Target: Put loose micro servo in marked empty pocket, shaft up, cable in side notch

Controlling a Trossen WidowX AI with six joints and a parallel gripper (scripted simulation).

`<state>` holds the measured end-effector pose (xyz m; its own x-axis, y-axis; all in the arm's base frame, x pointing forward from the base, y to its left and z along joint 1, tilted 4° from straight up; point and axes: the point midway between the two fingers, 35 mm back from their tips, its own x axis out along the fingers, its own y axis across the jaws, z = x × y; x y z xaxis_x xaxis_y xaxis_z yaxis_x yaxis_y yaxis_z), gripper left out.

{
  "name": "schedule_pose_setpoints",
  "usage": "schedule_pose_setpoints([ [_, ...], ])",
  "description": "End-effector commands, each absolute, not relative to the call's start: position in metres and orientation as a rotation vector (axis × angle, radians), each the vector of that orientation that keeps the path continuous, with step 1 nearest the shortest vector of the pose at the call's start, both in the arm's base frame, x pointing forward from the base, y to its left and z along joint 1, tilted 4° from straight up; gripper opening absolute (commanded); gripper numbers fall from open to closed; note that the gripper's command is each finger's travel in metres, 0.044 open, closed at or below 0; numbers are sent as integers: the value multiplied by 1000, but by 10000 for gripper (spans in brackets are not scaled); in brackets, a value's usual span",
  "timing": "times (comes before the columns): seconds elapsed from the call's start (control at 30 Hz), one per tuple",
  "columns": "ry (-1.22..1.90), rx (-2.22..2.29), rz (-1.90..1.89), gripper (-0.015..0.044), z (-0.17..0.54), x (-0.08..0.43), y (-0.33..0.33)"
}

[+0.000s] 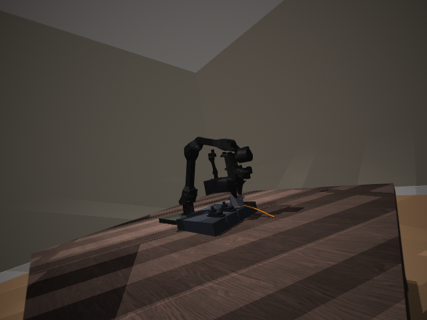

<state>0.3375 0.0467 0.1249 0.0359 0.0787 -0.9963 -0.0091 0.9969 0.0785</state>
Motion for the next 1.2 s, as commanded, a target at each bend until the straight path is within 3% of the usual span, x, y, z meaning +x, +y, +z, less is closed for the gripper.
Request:
schedule_pose_setpoints([
  [0.0, 1533, 59, 66, 0, 122, 338, 47],
  [1.07, 1533, 59, 66, 0, 90, 339, 50],
  [1.17, 1533, 59, 66, 79, 92, 339, 49],
])
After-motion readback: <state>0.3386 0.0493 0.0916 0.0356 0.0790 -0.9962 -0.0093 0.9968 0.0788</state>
